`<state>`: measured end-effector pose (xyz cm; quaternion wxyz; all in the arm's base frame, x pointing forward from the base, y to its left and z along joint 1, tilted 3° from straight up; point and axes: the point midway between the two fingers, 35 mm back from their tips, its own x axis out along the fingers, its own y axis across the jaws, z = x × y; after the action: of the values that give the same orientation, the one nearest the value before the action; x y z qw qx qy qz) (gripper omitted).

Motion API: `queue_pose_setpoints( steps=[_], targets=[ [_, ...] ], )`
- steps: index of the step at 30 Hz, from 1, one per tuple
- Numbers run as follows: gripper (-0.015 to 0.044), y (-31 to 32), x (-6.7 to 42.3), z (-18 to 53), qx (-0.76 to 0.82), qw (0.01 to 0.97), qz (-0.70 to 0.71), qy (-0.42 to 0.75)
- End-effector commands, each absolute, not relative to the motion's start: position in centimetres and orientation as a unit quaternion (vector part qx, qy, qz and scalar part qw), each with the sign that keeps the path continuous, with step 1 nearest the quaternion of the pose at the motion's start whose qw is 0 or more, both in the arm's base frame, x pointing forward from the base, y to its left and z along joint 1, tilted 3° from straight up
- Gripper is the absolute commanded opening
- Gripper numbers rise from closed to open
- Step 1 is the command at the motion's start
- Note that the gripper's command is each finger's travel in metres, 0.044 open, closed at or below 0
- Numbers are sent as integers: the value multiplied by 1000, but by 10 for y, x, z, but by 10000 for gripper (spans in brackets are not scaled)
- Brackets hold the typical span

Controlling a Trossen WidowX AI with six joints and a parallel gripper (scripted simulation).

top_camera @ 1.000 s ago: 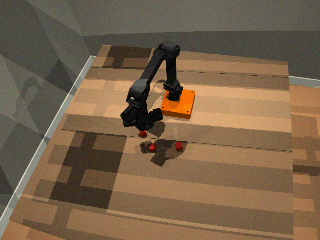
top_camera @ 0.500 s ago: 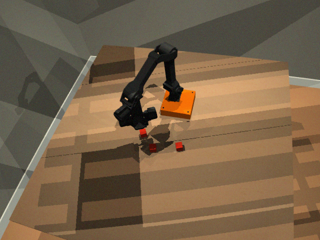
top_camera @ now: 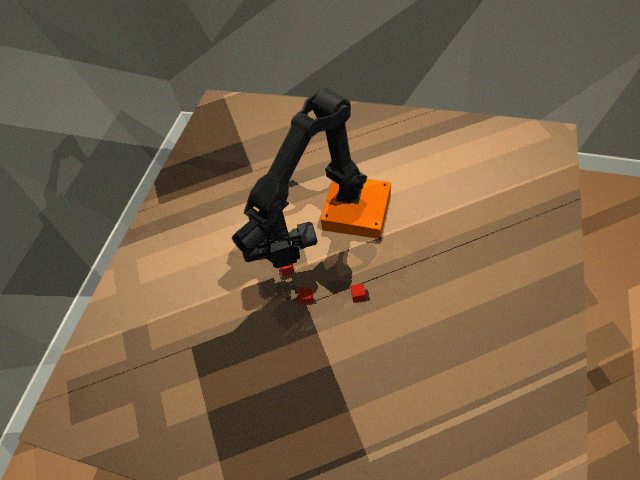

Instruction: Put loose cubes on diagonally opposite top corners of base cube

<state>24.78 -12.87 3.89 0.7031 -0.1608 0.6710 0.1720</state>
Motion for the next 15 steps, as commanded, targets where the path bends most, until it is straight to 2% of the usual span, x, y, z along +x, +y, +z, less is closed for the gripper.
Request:
queue_pose_setpoints(
  steps=[1,15],
  targets=[
    [265,-128,248,33,-160,703,174,671],
    [265,-127,249,10,-160,703,174,671]
  ],
)
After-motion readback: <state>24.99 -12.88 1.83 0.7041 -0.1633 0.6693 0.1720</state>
